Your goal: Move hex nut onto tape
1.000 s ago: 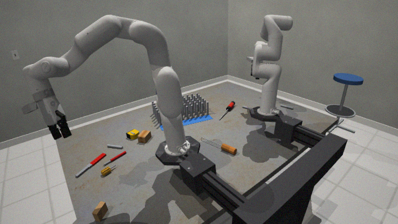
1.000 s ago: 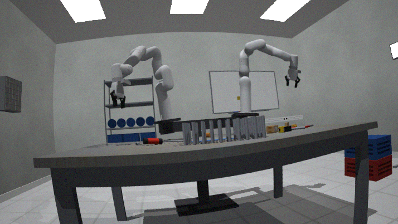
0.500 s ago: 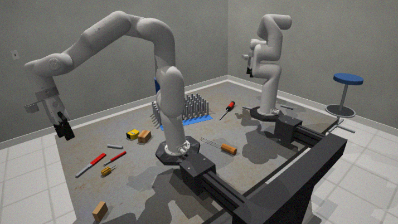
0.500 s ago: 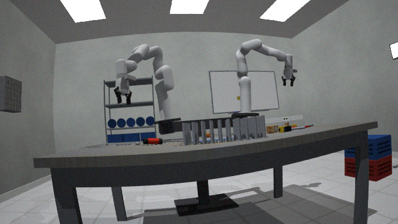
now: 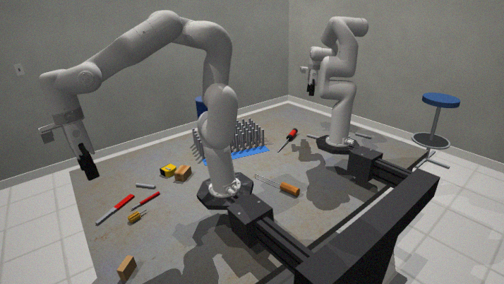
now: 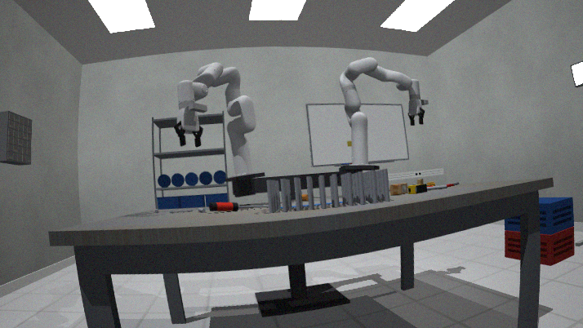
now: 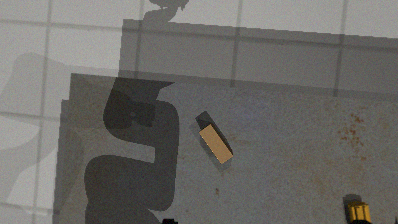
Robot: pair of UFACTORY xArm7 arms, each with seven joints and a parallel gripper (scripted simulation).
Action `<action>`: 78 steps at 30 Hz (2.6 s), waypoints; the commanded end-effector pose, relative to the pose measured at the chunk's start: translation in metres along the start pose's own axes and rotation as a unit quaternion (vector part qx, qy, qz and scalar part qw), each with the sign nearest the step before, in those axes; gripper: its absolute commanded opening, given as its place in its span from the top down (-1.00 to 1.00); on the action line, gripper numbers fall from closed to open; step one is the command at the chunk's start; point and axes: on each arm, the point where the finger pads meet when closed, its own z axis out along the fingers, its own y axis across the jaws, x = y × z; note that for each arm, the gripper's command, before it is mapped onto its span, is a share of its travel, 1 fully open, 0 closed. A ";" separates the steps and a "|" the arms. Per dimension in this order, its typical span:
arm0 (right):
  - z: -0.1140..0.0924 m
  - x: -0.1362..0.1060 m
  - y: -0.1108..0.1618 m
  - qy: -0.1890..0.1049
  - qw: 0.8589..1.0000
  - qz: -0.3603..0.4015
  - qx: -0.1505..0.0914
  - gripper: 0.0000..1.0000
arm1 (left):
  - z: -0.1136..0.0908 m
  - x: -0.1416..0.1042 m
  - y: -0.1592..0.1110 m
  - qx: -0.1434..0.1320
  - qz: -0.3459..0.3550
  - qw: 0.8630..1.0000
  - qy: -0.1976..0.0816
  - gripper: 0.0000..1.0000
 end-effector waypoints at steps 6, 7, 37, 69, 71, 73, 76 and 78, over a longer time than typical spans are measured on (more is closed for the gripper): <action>-0.013 0.032 -0.012 -0.004 0.999 0.053 0.003 -1.00 | -0.006 -0.005 -0.015 -0.029 0.039 0.999 0.016 -1.00; -0.014 0.035 -0.013 -0.004 0.998 0.058 0.004 -1.00 | -0.006 -0.005 -0.016 -0.030 0.041 0.999 0.017 -1.00; 0.036 0.154 -0.093 -0.049 0.990 -0.129 0.020 -1.00 | -0.007 -0.006 -0.018 -0.033 0.045 0.998 0.019 -1.00; 0.074 0.220 -0.173 -0.072 0.948 -0.309 0.022 -1.00 | -0.007 -0.006 -0.018 -0.033 0.045 0.998 0.019 -1.00; 0.076 0.223 -0.177 -0.073 0.945 -0.318 0.022 -1.00 | -0.007 -0.006 -0.018 -0.033 0.045 0.998 0.019 -1.00; 0.078 0.227 -0.183 -0.074 0.941 -0.330 0.022 -1.00 | -0.007 -0.006 -0.018 -0.033 0.045 0.998 0.019 -1.00; 0.082 0.232 -0.192 -0.076 0.935 -0.347 0.022 -1.00 | -0.007 -0.006 -0.018 -0.033 0.045 0.998 0.019 -1.00; 0.084 0.235 -0.198 -0.077 0.930 -0.358 0.022 -1.00 | -0.007 -0.006 -0.018 -0.033 0.045 0.998 0.019 -1.00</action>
